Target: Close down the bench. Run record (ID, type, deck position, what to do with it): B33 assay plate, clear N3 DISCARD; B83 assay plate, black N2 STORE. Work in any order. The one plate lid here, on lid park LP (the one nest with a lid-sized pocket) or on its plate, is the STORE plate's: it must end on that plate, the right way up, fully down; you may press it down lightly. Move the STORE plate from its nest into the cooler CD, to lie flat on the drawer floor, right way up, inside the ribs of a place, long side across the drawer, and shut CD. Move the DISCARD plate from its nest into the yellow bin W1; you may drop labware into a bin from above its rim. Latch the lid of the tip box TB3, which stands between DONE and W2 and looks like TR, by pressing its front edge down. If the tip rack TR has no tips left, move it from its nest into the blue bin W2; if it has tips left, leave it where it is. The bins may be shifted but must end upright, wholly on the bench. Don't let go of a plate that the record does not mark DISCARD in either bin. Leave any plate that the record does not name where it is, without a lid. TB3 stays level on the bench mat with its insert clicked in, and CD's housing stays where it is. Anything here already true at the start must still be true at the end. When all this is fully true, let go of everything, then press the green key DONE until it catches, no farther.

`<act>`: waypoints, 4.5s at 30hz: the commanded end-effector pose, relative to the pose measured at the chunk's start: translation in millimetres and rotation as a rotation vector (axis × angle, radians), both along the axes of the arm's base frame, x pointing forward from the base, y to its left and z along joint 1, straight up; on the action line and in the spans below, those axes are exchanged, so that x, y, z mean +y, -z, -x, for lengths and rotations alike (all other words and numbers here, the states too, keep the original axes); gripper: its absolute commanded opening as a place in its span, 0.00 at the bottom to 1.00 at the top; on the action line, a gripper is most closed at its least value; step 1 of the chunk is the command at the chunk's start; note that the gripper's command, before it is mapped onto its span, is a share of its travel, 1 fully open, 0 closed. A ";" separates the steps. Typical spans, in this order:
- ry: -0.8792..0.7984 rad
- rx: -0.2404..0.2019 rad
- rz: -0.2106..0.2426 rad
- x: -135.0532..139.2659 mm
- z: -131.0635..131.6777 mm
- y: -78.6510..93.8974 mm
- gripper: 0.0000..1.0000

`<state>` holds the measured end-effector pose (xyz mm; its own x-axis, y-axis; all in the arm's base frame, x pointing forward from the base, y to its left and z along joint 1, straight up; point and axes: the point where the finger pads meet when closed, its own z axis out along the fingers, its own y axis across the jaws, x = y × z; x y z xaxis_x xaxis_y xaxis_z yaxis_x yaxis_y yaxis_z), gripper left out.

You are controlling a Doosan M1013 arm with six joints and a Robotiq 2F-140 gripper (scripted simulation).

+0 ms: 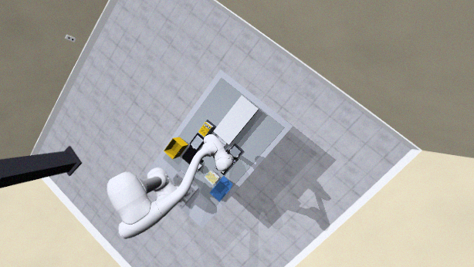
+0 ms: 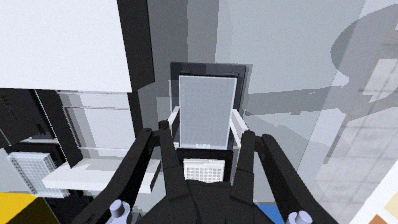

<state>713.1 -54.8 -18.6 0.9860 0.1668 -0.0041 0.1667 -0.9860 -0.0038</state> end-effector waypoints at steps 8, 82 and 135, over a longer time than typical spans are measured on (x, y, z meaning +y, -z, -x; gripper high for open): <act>0.000 0.000 0.000 0.1 0.0 2.7 0.00; 0.000 0.000 0.000 0.0 -0.1 -26.9 0.66; 0.000 0.000 0.000 -0.2 -0.4 -88.3 0.66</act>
<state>713.5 -55.1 67.1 0.9860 0.1667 -0.0040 0.1667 -0.9860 -0.0038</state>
